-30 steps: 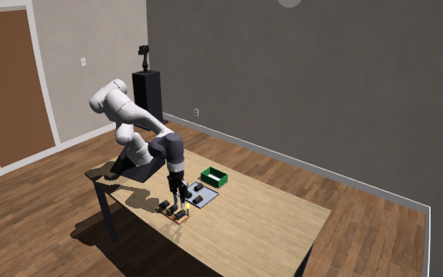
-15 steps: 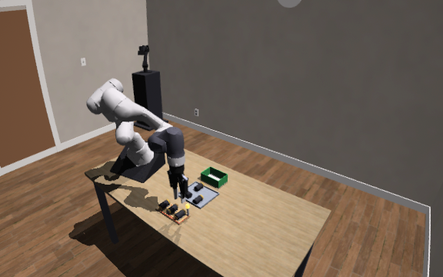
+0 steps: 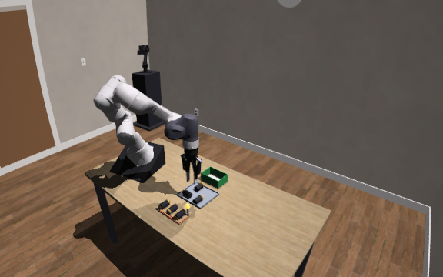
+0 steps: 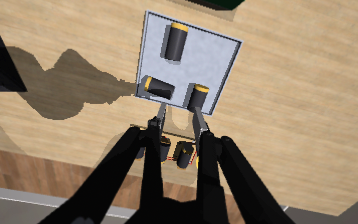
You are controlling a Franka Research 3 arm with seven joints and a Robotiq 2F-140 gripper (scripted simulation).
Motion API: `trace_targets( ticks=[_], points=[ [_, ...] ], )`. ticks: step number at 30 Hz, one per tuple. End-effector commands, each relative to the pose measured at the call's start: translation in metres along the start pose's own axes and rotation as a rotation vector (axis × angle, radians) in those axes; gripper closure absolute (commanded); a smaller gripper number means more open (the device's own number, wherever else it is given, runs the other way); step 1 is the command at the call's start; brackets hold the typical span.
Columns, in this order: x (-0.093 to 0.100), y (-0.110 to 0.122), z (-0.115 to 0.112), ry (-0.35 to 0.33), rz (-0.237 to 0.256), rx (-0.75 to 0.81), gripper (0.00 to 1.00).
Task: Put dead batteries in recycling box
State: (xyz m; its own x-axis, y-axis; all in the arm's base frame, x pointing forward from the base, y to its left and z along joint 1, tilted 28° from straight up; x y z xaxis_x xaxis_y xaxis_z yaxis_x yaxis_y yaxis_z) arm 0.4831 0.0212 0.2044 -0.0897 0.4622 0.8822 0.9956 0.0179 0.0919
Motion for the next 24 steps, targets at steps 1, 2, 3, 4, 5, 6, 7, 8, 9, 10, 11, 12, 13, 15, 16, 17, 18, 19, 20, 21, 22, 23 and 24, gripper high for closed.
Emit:
trace_targets(
  ticks=[1, 2, 3, 4, 5, 6, 7, 8, 9, 10, 11, 12, 13, 15, 16, 17, 18, 19, 20, 21, 22, 23, 24],
  points=[
    [0.0, -0.012, 0.041, 0.008, -0.003, -0.139, 0.71],
    [0.0, -0.015, 0.051, 0.008, -0.003, -0.139, 0.71],
    [0.0, -0.018, 0.06, 0.008, -0.003, -0.139, 0.71],
    [0.0, -0.021, 0.068, 0.008, -0.003, -0.139, 0.71],
    [0.0, -0.023, 0.076, 0.008, -0.003, -0.139, 0.71],
    [0.0, -0.025, 0.082, 0.008, -0.003, -0.139, 0.71],
    [0.0, -0.026, 0.087, 0.008, -0.003, -0.139, 0.71],
    [0.001, -0.028, 0.091, 0.008, -0.003, -0.139, 0.71],
    [0.001, -0.029, 0.094, 0.008, -0.003, -0.139, 0.71],
    [0.001, -0.029, 0.096, 0.008, -0.003, -0.139, 0.71],
    [0.001, -0.03, 0.097, 0.008, -0.003, -0.139, 0.71],
    [0.001, -0.03, 0.098, 0.008, -0.003, -0.139, 0.71],
    [0.001, -0.03, 0.098, 0.008, -0.003, -0.139, 0.71],
    [0.001, -0.03, 0.098, 0.008, -0.003, -0.139, 0.71],
    [0.001, -0.03, 0.098, 0.008, -0.003, -0.139, 0.71],
    [0.001, -0.03, 0.098, 0.008, -0.003, -0.139, 0.71],
    [0.001, -0.03, 0.098, 0.008, -0.003, -0.139, 0.71],
    [0.001, -0.03, 0.098, 0.008, -0.003, -0.139, 0.71],
    [0.001, -0.03, 0.098, 0.008, -0.003, -0.139, 0.71],
    [0.001, -0.03, 0.098, 0.008, -0.003, -0.139, 0.71],
    [0.001, -0.03, 0.098, 0.008, -0.003, -0.139, 0.71],
    [0.001, -0.03, 0.098, 0.008, -0.003, -0.14, 0.71],
    [0.001, -0.03, 0.098, 0.008, -0.003, -0.141, 0.71]
  ],
)
Point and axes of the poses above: the point where the finger pads meet when closed, its own x axis back along the fingers, its own y axis across the jaws, z = x × y, the point moved 8 cm from there along x, back along the fingers, and after that the axes turned 5 degrees about -x, right-handed, at the moved point
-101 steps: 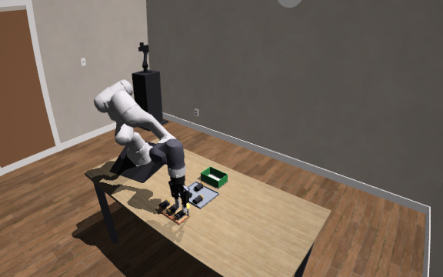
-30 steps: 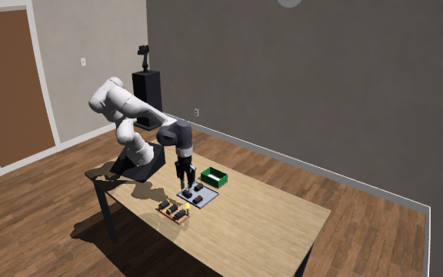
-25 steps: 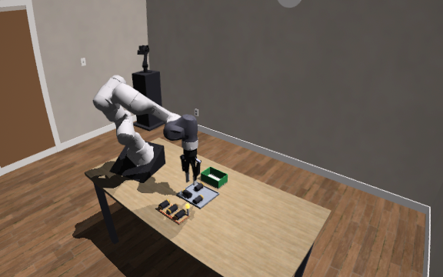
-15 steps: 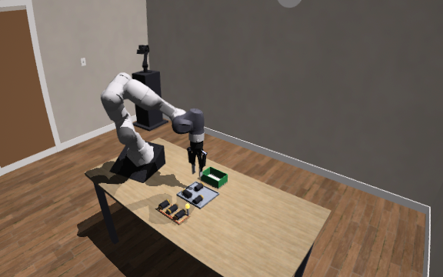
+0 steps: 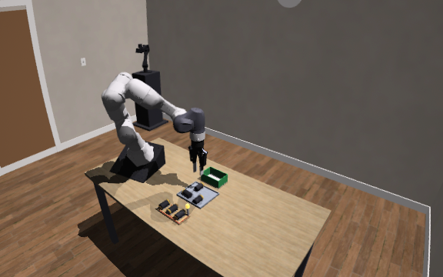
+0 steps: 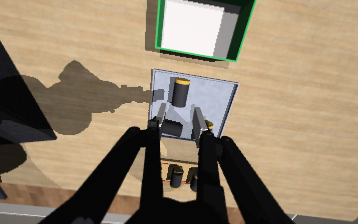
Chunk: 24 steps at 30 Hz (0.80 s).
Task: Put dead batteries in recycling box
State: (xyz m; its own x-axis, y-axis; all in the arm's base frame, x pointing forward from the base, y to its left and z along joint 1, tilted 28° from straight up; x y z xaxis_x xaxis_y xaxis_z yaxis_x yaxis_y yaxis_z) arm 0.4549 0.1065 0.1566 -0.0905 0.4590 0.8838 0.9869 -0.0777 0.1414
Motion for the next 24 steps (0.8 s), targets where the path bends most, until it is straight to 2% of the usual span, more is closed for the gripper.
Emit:
trace_targets(
  ticks=[1, 15, 17, 22, 24],
  points=[
    [0.001, 0.001, 0.002, 0.005, -0.002, -0.034, 0.71],
    [0.0, 0.001, 0.002, 0.005, -0.002, -0.037, 0.71],
    [-0.009, 0.001, 0.002, 0.005, -0.002, -0.037, 0.71],
    [-0.062, 0.001, 0.002, 0.005, -0.002, -0.037, 0.71],
    [-0.062, 0.001, 0.002, 0.005, -0.002, -0.037, 0.71]
  ],
)
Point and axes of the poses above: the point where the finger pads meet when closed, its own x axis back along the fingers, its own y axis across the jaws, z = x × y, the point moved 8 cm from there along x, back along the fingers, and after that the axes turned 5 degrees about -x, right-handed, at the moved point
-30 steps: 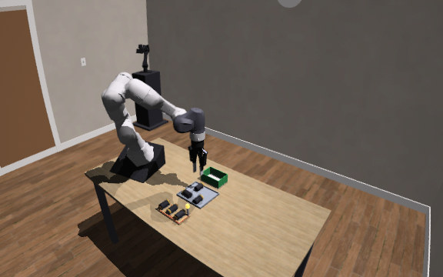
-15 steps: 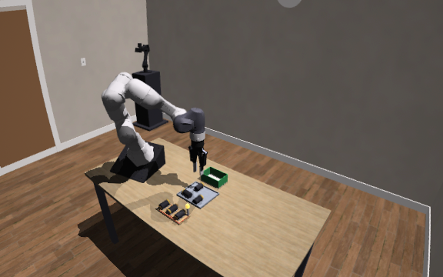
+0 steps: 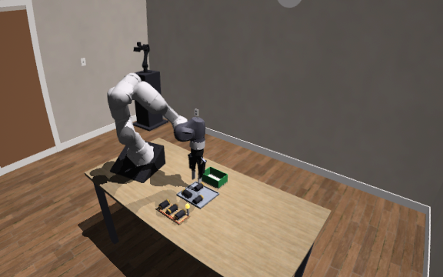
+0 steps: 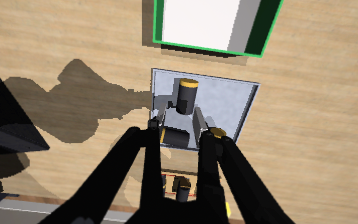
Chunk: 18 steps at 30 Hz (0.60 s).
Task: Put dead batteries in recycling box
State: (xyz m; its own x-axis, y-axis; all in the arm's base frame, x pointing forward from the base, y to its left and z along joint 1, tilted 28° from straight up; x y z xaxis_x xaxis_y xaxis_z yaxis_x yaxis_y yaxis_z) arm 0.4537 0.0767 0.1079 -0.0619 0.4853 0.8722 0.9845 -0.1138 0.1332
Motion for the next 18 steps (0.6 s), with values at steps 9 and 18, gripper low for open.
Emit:
trace_targets(
  ticks=[9, 18],
  points=[
    [-0.0138, 0.0068, 0.0075, 0.038, -0.026, -0.008, 0.71],
    [-0.0138, 0.0068, 0.0075, 0.038, -0.026, -0.008, 0.71]
  ],
)
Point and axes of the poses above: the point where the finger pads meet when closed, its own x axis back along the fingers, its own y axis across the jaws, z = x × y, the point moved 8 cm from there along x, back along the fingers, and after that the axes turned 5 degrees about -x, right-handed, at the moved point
